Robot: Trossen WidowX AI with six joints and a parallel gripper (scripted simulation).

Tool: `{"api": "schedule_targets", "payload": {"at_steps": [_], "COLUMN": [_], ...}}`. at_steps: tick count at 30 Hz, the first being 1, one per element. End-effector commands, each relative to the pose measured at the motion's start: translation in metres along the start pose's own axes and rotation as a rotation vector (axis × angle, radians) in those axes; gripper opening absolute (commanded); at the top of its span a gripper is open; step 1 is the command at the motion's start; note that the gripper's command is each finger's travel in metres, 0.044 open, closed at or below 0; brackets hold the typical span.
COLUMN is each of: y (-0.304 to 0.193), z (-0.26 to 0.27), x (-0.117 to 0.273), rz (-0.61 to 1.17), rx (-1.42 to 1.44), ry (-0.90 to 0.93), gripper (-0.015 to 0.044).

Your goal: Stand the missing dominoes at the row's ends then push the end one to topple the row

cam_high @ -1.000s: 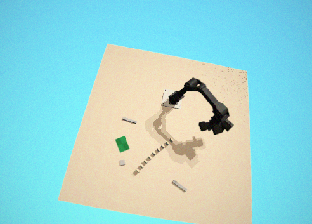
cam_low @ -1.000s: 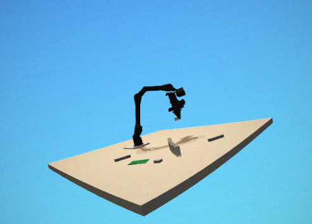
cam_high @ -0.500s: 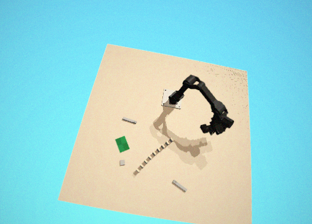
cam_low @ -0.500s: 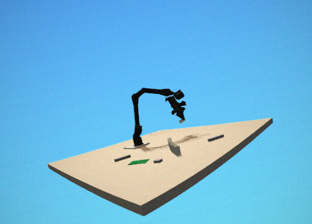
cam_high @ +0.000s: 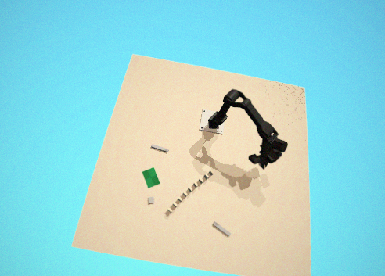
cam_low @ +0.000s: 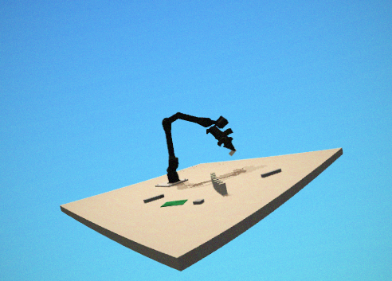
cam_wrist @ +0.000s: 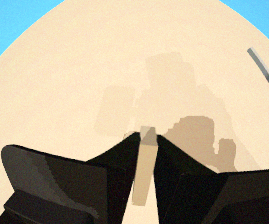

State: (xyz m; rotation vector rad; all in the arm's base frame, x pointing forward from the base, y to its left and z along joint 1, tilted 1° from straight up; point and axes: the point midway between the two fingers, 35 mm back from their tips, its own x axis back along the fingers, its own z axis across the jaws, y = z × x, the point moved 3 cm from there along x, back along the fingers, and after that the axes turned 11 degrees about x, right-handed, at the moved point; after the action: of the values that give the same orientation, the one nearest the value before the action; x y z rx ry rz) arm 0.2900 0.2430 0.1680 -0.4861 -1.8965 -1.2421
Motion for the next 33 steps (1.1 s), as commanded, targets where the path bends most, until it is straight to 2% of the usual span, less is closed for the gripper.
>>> {"api": "schedule_targets", "payload": {"at_steps": [1, 33], "y": [-0.001, -0.033], "z": [0.003, 0.013], "x": [0.0, 0.016], "rz": [-0.063, -0.517], "rx": [0.014, -0.016], "ry": [-0.019, -0.159], "gripper": [0.0029, 0.0029]}}
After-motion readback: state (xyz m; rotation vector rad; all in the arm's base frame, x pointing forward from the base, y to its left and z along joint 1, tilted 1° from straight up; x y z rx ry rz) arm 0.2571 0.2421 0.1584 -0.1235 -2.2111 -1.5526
